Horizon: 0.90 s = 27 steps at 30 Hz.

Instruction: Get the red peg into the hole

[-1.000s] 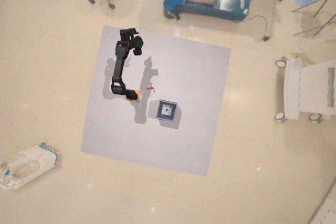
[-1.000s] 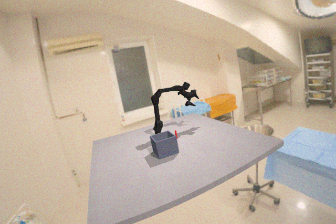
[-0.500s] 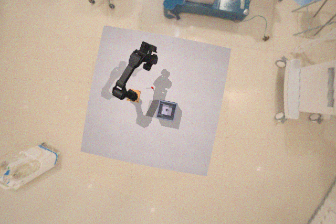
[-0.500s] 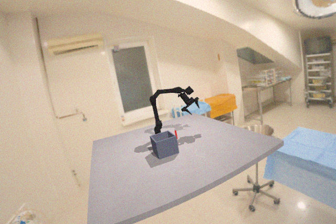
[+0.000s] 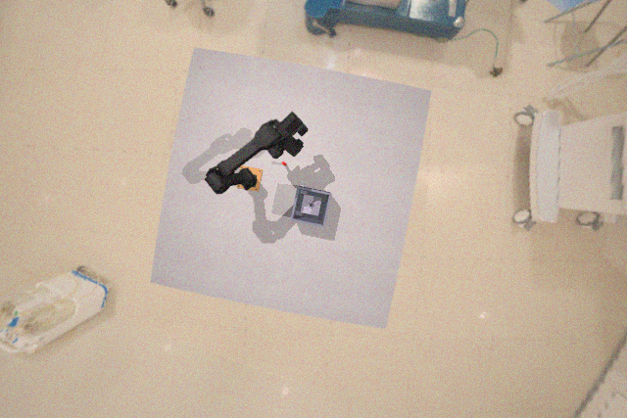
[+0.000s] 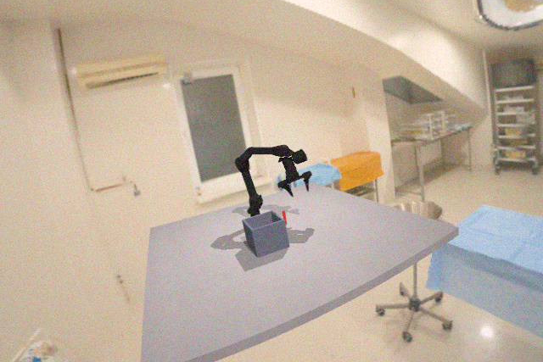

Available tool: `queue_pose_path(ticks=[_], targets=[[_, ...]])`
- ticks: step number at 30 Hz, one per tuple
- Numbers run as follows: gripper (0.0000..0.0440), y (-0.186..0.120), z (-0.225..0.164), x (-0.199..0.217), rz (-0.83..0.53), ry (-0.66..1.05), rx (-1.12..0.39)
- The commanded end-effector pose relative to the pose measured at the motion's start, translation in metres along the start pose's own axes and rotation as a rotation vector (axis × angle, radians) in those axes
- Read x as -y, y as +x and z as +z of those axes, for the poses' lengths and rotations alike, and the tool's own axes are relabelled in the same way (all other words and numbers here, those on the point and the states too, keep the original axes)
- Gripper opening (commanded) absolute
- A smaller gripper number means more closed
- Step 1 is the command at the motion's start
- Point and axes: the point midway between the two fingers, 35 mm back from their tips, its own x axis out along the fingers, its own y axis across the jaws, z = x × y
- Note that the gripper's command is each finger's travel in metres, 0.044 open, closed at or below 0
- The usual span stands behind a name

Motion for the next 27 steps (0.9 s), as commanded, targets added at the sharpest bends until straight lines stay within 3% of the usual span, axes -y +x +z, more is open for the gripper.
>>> queue_pose_path(ticks=[1,16,27], targets=[[0.0440,0.002,0.012,0.020,-0.053,0.080,-0.019],[0.0440,0.022,0.028,0.083,-0.231,0.303,-0.103],[0.0440,0.054,0.024,0.108,-0.291,0.406,-0.160]])
